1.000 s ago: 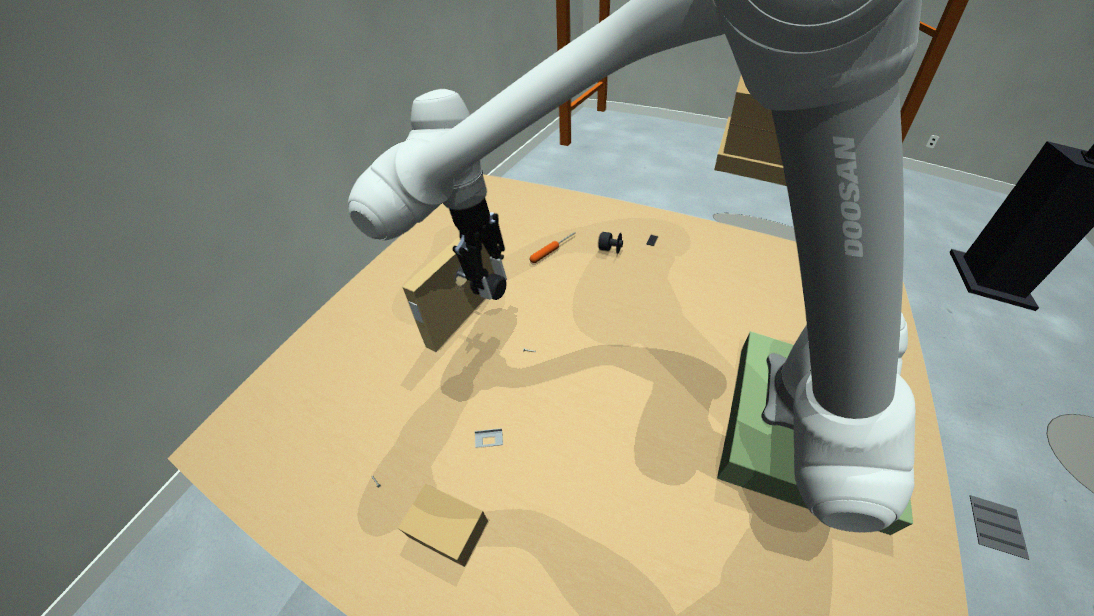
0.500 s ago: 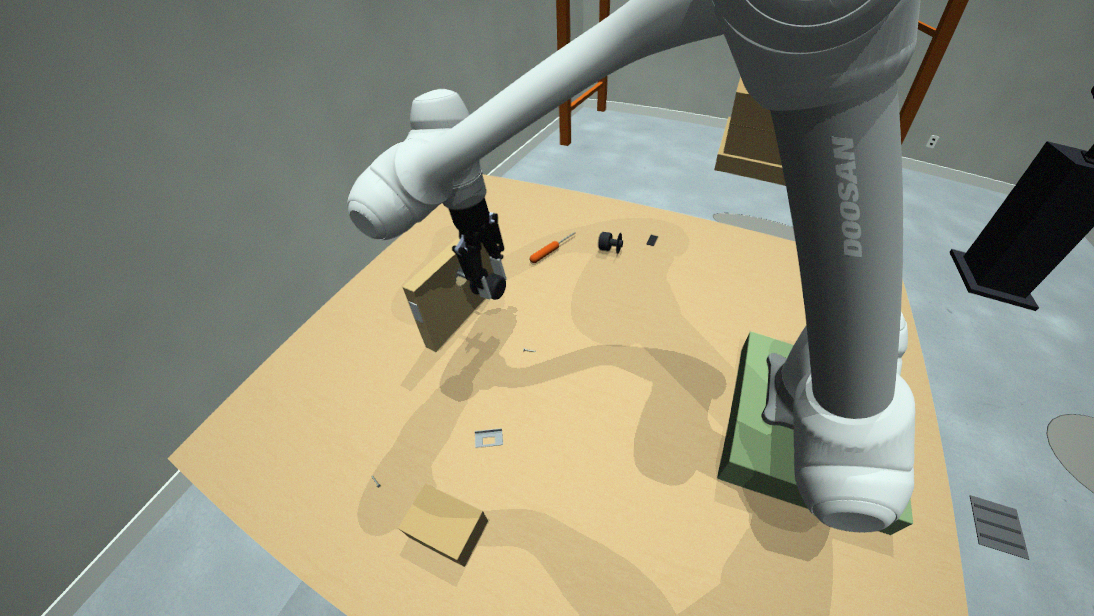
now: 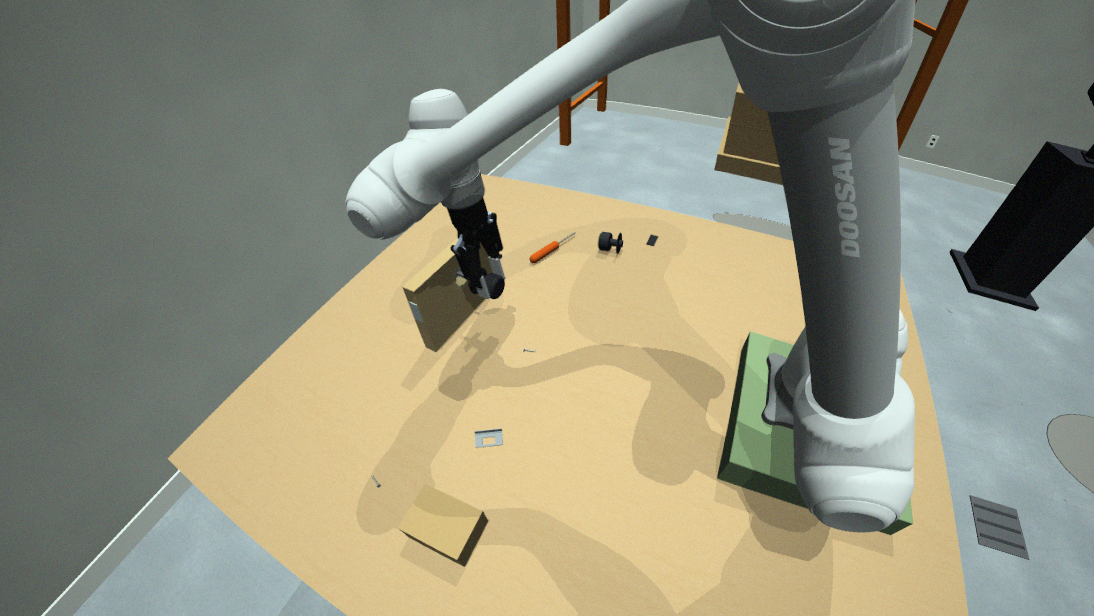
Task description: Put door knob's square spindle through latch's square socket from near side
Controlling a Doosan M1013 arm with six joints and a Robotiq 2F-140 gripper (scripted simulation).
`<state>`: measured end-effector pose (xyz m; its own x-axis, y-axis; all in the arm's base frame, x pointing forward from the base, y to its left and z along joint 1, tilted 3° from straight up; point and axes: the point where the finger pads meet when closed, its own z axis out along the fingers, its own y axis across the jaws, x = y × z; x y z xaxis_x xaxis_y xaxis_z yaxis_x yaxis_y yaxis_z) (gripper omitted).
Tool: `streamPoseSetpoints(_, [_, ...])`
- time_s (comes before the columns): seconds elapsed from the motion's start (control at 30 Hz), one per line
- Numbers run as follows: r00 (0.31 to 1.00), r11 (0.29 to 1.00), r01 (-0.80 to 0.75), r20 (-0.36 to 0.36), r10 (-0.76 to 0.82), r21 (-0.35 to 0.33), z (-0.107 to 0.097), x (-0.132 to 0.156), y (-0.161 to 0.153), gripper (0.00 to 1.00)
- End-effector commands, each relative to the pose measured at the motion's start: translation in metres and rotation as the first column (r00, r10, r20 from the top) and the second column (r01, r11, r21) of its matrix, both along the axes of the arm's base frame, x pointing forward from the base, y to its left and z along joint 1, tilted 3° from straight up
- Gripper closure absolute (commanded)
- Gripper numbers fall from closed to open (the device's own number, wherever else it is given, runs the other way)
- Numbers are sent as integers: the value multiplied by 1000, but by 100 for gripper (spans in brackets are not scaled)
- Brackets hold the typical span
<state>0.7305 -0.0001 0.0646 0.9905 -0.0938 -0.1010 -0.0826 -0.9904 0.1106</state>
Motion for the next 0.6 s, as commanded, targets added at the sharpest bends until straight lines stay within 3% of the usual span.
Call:
streamPoseSetpoints(0.0, [1000, 1000, 0, 0, 0, 0, 0, 0, 0, 58])
streamPoseSetpoints(0.57, [1000, 1000, 0, 0, 0, 0, 0, 5, 0, 58])
